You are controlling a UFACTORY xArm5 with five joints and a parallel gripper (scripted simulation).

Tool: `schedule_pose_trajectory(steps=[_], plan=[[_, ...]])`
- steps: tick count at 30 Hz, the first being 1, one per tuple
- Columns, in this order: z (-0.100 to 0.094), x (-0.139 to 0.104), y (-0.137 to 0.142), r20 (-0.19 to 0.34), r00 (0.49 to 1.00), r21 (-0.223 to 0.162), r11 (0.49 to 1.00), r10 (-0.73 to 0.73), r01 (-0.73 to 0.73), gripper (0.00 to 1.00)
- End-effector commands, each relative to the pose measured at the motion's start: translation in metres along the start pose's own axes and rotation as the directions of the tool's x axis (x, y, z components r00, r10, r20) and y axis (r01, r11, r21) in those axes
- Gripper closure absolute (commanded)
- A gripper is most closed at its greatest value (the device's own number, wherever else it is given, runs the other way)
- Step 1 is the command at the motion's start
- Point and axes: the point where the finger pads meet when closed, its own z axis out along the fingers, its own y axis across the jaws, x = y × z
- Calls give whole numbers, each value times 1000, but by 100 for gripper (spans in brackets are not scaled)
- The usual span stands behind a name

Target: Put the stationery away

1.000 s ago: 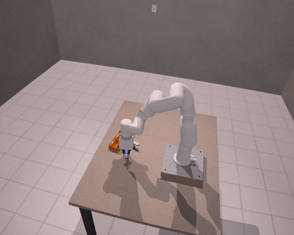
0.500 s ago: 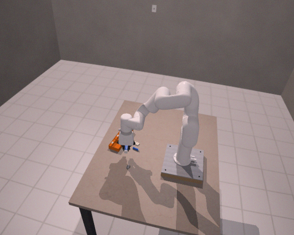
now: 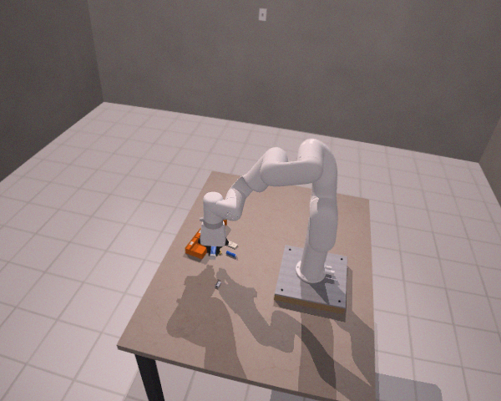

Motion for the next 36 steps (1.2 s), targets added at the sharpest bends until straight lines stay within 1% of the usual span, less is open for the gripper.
schedule_pose_trajectory(steps=[1, 2, 5, 11, 16, 17, 31, 34, 36], plan=[[-1, 11, -12, -1, 1000, 3, 1000, 0, 0, 81], [-1, 11, -12, -1, 1000, 3, 1000, 0, 0, 81], [-1, 25, -24, -1, 989, 3, 989, 150, -150, 81], [-1, 51, -49, -1, 933, 3, 933, 360, -360, 81], [-1, 74, -71, -1, 933, 3, 933, 360, -360, 81], [-1, 75, -72, -2, 933, 3, 933, 360, -360, 81], [-1, 73, -70, -1, 933, 3, 933, 360, -360, 81], [5, 73, -70, -1, 933, 3, 933, 360, -360, 81], [5, 73, -70, -1, 933, 3, 933, 360, -360, 81]])
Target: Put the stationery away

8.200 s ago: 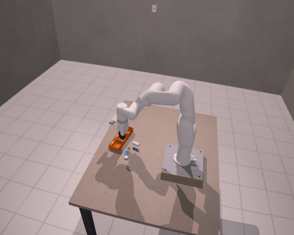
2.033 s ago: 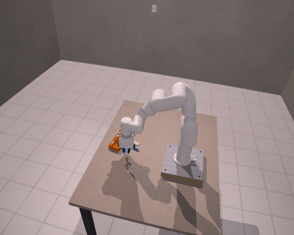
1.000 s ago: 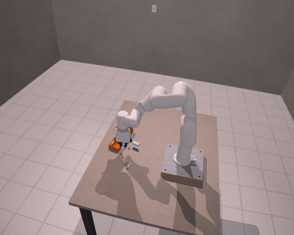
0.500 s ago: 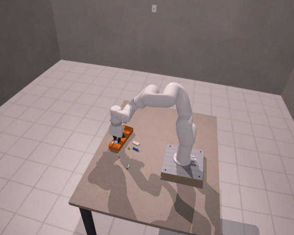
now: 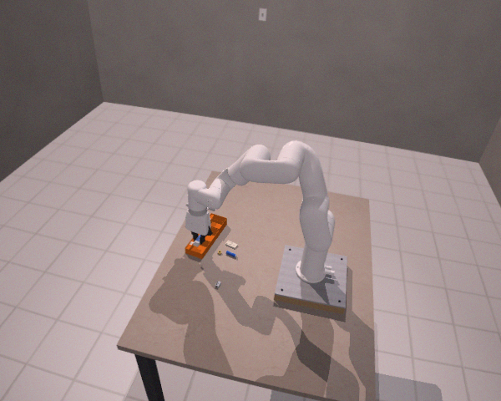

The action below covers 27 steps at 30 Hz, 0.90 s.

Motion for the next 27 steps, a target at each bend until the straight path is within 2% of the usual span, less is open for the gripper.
schedule_pose_trajectory(steps=[1, 15, 27], plan=[[3, 0, -1, 0, 1000, 2, 1000, 0, 0, 81], [31, 0, -1, 0, 1000, 2, 1000, 0, 0, 81], [39, -1, 0, 0, 1000, 2, 1000, 0, 0, 81]])
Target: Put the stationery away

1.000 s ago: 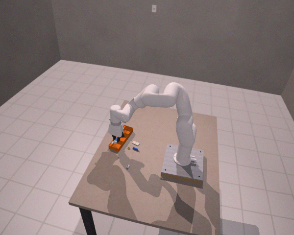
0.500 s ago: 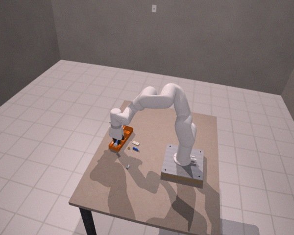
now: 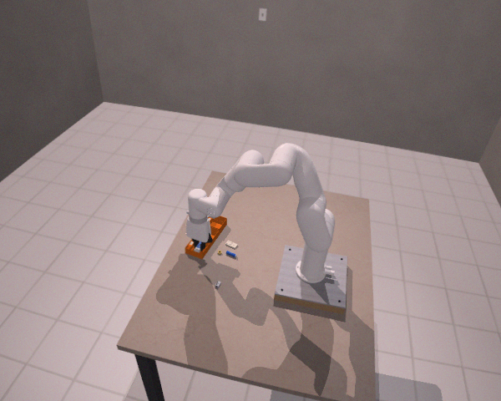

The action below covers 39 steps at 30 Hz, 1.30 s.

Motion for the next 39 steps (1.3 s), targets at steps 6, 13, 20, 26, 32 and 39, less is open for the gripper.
schedule_pose_trajectory(steps=[6, 13, 20, 26, 32, 39], plan=[[-2, 0, -1, 1, 1000, 5, 1000, 0, 0, 81], [-2, 0, -1, 1, 1000, 5, 1000, 0, 0, 70], [-2, 0, -1, 1, 1000, 5, 1000, 0, 0, 70], [-2, 0, -1, 1, 1000, 5, 1000, 0, 0, 70], [-10, 0, -1, 1, 1000, 5, 1000, 0, 0, 70], [-19, 0, -1, 1, 1000, 5, 1000, 0, 0, 70]])
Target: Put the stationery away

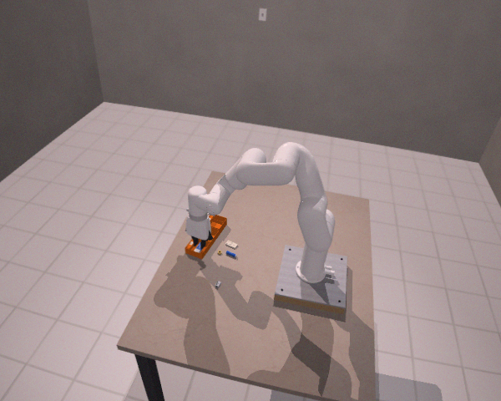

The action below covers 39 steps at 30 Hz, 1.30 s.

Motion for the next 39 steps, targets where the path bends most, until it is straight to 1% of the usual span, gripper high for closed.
schedule_pose_trajectory(steps=[1, 10, 13, 14, 22, 23, 34, 36, 39], plan=[[-5, 0, -1, 0, 1000, 4, 1000, 0, 0, 70], [-15, 0, -1, 0, 1000, 4, 1000, 0, 0, 70], [-30, 0, -1, 0, 1000, 4, 1000, 0, 0, 70], [-32, 0, -1, 0, 1000, 4, 1000, 0, 0, 70], [-32, 0, -1, 0, 1000, 4, 1000, 0, 0, 70], [-32, -5, 5, 7, 1000, 4, 1000, 19, -19, 70], [-38, -66, 74, 7, 1000, 3, 1000, 19, -19, 70], [-38, -66, 74, 7, 1000, 3, 1000, 19, -19, 70], [-39, -83, 93, 8, 1000, 3, 1000, 19, -19, 70]])
